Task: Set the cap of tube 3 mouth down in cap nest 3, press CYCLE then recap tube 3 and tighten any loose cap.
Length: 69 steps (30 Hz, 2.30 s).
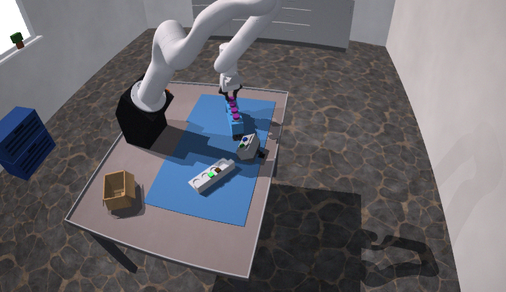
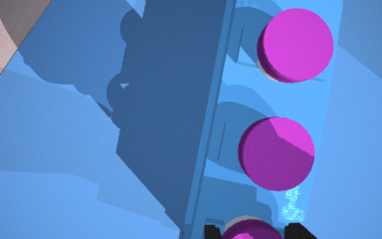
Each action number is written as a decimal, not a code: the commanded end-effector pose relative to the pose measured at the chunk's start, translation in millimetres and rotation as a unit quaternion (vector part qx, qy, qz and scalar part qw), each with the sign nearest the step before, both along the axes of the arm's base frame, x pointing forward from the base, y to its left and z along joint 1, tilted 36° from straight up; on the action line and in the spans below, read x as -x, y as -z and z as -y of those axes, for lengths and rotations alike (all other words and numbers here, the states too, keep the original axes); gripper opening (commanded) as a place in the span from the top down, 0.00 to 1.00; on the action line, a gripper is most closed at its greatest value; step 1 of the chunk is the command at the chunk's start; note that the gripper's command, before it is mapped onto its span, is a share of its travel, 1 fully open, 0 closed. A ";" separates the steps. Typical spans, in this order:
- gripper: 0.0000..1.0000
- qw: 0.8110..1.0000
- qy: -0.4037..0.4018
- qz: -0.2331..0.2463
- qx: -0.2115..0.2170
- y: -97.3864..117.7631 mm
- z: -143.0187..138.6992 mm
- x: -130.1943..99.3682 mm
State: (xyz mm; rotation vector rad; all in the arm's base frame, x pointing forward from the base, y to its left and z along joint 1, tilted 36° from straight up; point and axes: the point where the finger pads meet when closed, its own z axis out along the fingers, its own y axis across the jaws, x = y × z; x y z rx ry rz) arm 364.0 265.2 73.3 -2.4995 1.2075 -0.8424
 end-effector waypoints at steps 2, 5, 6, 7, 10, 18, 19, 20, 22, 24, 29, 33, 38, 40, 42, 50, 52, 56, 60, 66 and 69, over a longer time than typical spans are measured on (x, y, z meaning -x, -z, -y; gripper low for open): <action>1.00 0.999 0.035 0.002 -0.027 -0.2 -0.3 -0.1; 1.00 0.997 0.059 0.003 -0.045 -0.3 -0.3 -0.1; 1.00 0.996 0.067 0.003 -0.050 -0.2 -0.2 -0.1; 1.00 0.996 0.075 0.004 -0.056 -0.2 -0.2 -0.1; 1.00 0.992 0.099 0.005 -0.074 -0.2 -0.2 -0.1; 1.00 0.983 0.146 0.006 -0.109 -0.3 -0.3 -0.1; 1.00 0.981 0.154 0.007 -0.115 -0.2 -0.2 -0.1; 1.00 0.979 0.162 0.007 -0.121 -0.2 -0.2 -0.1; 1.00 0.976 0.173 0.007 -0.129 -0.2 -0.2 -0.1; 1.00 0.976 0.173 0.007 -0.129 -0.2 -0.3 -0.1; 0.54 0.976 0.173 0.007 -0.129 -0.2 -0.3 -0.1; 0.54 0.976 0.173 0.007 -0.129 -0.3 -0.3 -0.1; 0.54 0.976 0.174 0.007 -0.129 -0.3 -0.3 -0.1; 0.54 0.976 0.173 0.007 -0.129 -5.0 -0.4 3.5; 0.54 0.976 0.173 0.007 -0.129 -9.8 -0.6 7.0; 0.54 0.976 0.173 0.007 -0.129 -24.3 -1.2 17.7; 0.54 0.976 0.173 0.007 -0.129 -29.1 -1.4 21.2; 0.54 0.976 0.173 0.007 -0.129 -36.8 -1.7 26.9; 0.54 0.984 0.141 0.006 -0.105 -39.3 5.7 23.8; 0.54 0.999 0.041 0.002 -0.031 -46.8 27.8 14.8; 0.54 1.000 -0.022 0.000 0.015 -51.8 42.5 8.7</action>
